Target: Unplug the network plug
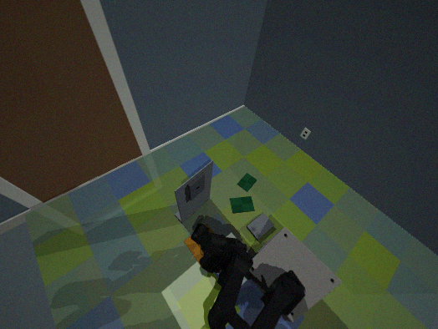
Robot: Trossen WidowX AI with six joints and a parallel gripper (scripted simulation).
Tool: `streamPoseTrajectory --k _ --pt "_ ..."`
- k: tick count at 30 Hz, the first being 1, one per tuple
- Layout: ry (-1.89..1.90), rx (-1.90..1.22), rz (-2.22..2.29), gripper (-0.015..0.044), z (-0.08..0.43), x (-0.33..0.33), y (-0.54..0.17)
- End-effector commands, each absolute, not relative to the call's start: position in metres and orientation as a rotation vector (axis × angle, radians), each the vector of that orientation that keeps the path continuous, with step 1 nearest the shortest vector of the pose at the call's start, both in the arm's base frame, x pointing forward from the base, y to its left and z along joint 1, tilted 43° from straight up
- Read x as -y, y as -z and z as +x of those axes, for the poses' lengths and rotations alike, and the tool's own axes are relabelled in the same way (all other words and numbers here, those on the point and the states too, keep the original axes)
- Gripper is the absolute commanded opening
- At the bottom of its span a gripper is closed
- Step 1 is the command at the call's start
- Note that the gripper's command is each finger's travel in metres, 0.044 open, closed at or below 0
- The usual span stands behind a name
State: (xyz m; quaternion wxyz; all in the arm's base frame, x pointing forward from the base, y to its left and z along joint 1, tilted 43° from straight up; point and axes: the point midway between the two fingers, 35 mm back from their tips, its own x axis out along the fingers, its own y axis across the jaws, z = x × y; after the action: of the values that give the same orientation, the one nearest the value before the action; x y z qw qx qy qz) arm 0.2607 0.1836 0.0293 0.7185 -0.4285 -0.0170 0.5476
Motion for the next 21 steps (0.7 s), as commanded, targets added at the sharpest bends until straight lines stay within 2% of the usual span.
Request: streamPoseTrajectory --k 1,6,21 --pt "-1.212 0.038 -0.948 0.0026 0.2606 -0.1835 -0.0294" --pt "-1.212 0.038 -0.948 0.0156 0.2606 -0.1835 -0.0294" --pt "-1.212 0.035 -0.949 0.0156 0.2579 -0.1757 -0.0331"
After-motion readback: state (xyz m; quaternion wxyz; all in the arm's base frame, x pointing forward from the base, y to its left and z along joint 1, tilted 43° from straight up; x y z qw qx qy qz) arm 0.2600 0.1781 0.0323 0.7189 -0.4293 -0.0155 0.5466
